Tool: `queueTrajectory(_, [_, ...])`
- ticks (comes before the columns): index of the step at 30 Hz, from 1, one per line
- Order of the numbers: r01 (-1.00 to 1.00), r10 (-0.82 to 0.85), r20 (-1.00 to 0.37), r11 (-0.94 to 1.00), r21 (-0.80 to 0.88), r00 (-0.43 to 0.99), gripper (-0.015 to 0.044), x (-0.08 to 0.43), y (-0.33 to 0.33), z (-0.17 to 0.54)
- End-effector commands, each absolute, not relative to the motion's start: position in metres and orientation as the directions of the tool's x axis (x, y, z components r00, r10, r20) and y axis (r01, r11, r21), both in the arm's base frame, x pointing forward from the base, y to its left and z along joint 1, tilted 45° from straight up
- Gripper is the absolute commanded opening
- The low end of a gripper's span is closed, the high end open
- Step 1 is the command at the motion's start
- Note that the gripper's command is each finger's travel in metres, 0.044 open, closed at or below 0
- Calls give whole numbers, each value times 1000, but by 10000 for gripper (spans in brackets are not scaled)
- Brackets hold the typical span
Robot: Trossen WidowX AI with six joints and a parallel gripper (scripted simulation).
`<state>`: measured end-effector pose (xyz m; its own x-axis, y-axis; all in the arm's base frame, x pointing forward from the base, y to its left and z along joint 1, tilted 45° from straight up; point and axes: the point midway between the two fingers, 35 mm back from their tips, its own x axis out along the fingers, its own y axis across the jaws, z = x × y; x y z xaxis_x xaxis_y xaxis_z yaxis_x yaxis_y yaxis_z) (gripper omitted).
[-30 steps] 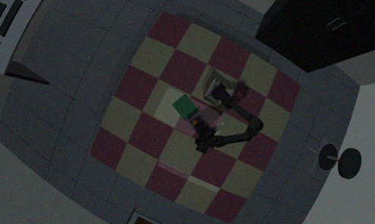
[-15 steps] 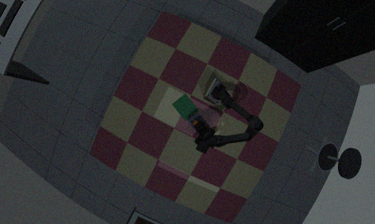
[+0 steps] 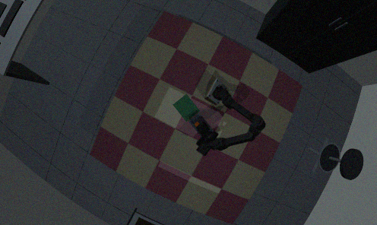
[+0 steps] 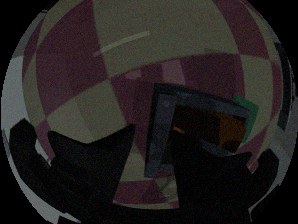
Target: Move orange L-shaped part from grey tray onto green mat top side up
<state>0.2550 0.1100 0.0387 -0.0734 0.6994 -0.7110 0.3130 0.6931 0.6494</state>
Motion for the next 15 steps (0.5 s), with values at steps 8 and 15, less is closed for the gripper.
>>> queueTrajectory(8, [308,699,-713,691,653,-57,180,258,48,91])
queueTrajectory(15, [308,699,-713,691,653,-57,180,258,48,91])
